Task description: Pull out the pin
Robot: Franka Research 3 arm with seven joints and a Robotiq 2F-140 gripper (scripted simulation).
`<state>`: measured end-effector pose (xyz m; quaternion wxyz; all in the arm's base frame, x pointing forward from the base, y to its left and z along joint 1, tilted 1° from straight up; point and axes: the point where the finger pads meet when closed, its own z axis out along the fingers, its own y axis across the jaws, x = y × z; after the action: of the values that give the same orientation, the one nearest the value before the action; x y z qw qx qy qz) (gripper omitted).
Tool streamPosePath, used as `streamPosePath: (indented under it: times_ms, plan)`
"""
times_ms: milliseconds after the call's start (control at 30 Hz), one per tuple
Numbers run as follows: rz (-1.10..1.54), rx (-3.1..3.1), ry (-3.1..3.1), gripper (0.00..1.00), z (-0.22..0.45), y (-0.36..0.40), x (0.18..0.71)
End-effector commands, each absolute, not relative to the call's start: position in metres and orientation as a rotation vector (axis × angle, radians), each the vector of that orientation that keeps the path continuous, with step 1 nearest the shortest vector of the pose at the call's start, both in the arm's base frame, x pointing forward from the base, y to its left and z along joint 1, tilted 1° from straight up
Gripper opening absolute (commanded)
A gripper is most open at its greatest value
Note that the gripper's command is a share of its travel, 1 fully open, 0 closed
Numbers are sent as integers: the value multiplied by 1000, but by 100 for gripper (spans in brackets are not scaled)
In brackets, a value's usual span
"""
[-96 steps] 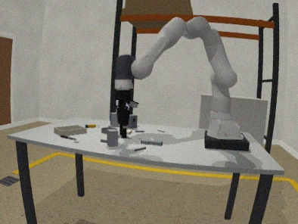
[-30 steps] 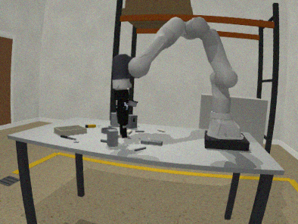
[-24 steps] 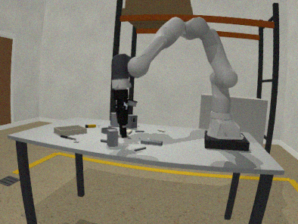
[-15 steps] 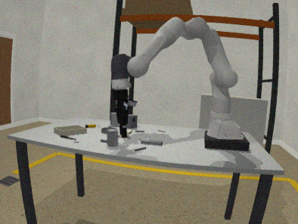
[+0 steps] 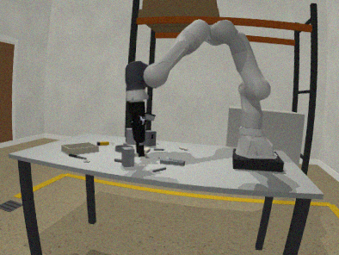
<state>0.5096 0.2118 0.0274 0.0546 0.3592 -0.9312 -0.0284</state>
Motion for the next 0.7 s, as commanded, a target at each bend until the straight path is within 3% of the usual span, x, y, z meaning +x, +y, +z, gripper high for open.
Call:
streamPosePath:
  times_ms: [0, 667]
  plan:
    - [-82, 1078, -2825, 10, 26, 210, 508]
    - [-78, 1056, -2815, 10, 27, 211, 508]
